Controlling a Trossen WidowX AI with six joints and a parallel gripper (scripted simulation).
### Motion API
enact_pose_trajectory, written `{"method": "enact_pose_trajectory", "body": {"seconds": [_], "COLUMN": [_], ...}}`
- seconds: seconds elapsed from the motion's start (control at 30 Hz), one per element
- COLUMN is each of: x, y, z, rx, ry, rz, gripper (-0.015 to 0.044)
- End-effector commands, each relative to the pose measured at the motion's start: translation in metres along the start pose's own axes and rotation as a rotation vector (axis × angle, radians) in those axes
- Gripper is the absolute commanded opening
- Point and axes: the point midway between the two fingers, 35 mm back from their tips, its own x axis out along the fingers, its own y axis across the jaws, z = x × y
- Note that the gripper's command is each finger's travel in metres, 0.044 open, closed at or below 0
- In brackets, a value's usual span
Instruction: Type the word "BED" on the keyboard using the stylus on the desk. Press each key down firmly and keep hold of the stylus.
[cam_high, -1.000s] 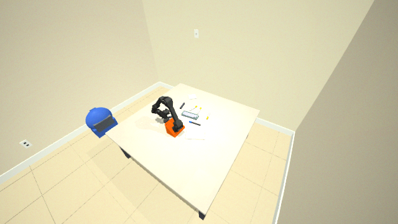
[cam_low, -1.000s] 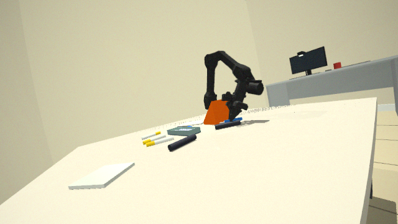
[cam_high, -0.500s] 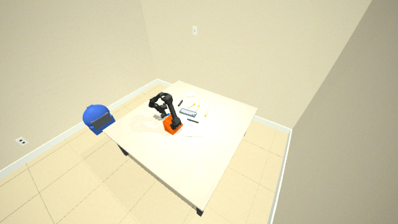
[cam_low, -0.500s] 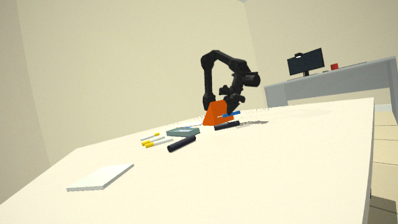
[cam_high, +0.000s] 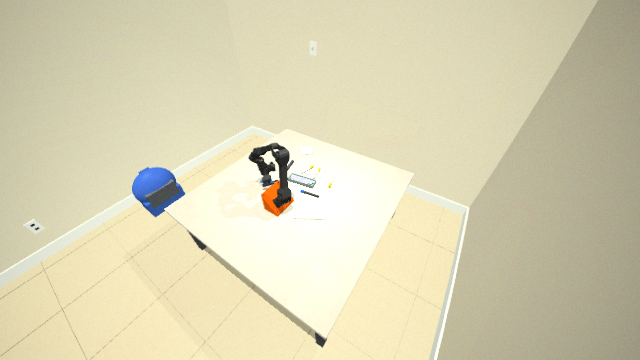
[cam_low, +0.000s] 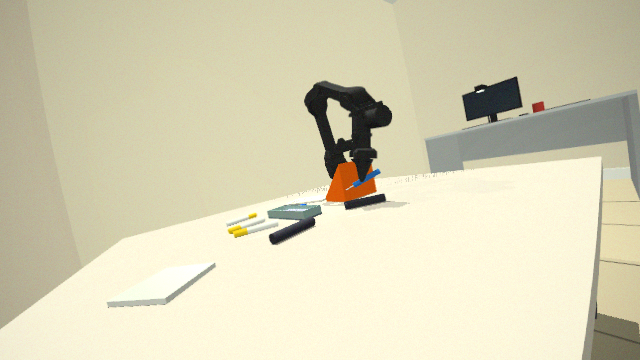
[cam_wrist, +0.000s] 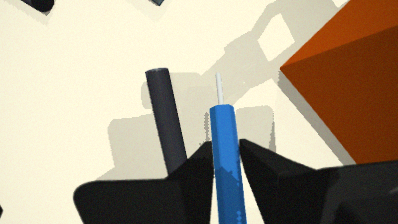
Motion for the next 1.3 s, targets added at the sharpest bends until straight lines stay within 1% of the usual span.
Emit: {"method": "enact_pose_trajectory", "body": {"seconds": [0.0,0.63,0.83,1.27], "x": [-0.006,-0.016,-0.014,-0.010], "y": [0.003,0.013,0.011,0.007], "z": [0.010,0.069,0.092,0.140], "rx": [0.027,0.170,0.213,0.324], "ry": [0.097,0.501,0.573,0.794], "rz": [-0.004,-0.015,0.001,0.076], "gripper": [0.0000,0.0000,0.0000,0.0000]}}
